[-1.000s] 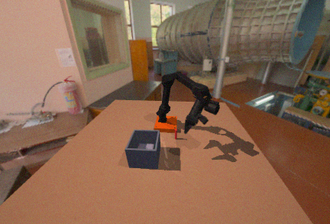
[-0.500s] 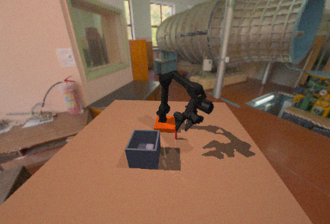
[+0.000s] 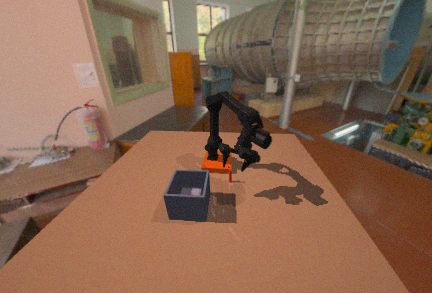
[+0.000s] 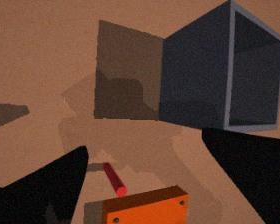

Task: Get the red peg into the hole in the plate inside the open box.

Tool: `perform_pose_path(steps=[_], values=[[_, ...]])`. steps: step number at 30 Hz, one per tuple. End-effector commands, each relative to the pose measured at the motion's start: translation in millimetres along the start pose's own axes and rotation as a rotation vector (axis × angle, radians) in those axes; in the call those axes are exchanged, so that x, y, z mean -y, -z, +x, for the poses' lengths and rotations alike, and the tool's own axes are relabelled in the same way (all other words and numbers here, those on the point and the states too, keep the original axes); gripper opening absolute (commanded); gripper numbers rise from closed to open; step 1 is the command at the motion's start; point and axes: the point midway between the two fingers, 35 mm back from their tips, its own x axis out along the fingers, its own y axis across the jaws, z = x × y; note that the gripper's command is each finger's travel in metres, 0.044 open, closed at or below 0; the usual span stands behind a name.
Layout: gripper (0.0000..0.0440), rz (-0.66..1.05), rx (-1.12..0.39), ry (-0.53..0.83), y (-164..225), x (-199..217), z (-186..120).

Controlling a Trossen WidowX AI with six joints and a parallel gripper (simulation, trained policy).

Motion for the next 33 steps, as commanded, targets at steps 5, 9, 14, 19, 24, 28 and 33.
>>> perform_pose_path(steps=[5,9,14,19,24,28,33], values=[[0.044,0.286,-0.077,-0.05,17,3,6],[0.044,0.419,-0.116,-0.068,25,4,8],[0.044,0.584,-0.173,-0.084,35,4,12],[0.044,0.748,-0.237,-0.094,46,4,17],[0.044,0.908,-0.307,-0.099,58,2,23],[0.044,1.032,-0.366,-0.099,69,-2,33],[0.044,1.149,-0.426,-0.104,79,-8,46]])
